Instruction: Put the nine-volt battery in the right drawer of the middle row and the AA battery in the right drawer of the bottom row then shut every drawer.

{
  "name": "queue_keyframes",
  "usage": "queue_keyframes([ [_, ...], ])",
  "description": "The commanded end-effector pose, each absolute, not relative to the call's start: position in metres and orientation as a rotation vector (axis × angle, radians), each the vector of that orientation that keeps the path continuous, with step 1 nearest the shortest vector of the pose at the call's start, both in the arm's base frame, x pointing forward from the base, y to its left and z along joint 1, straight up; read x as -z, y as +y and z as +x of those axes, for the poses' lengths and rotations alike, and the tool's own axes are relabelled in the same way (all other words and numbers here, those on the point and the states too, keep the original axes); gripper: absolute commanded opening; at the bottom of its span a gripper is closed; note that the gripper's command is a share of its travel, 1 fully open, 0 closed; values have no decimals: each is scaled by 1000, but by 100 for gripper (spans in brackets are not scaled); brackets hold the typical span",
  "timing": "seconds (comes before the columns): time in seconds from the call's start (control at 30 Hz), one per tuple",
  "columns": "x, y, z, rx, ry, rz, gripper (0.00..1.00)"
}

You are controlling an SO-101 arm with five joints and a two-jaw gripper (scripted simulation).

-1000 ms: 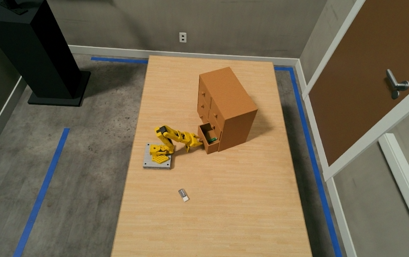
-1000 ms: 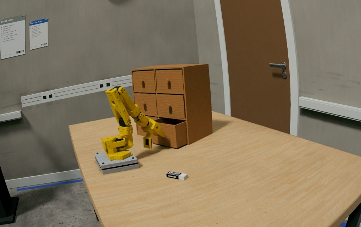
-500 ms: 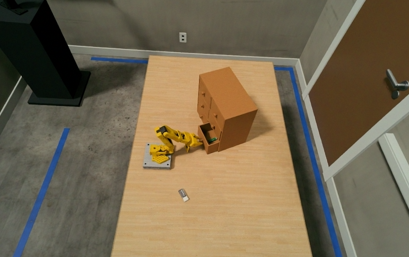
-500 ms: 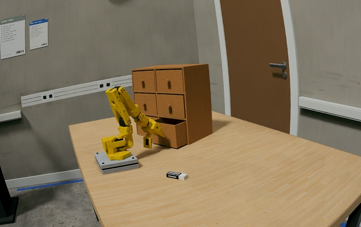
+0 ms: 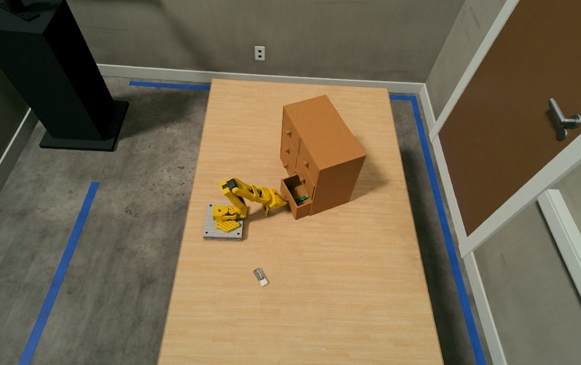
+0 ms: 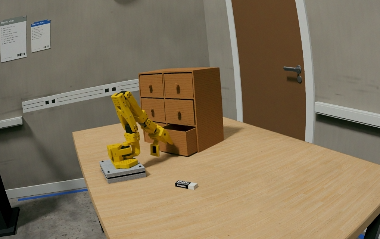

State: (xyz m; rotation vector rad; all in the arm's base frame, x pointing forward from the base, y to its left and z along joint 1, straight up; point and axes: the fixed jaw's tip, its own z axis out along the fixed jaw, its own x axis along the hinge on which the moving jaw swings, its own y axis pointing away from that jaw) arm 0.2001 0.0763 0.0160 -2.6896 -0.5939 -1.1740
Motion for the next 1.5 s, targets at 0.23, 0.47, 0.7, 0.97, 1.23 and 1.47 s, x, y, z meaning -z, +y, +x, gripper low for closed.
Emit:
queue_keyframes([
  [0.23,-12,74,197,1154,-587,-2704,1],
  [0.47,-12,74,197,1154,-587,-2704,0],
  [0.7,-12,74,197,1154,-587,-2704,0],
  [0.97,-13,75,198,1154,-586,-2703,0],
  [1.23,-16,84,208,1147,-585,-2692,0],
  [1.47,-17,87,212,1144,-585,-2688,0],
])
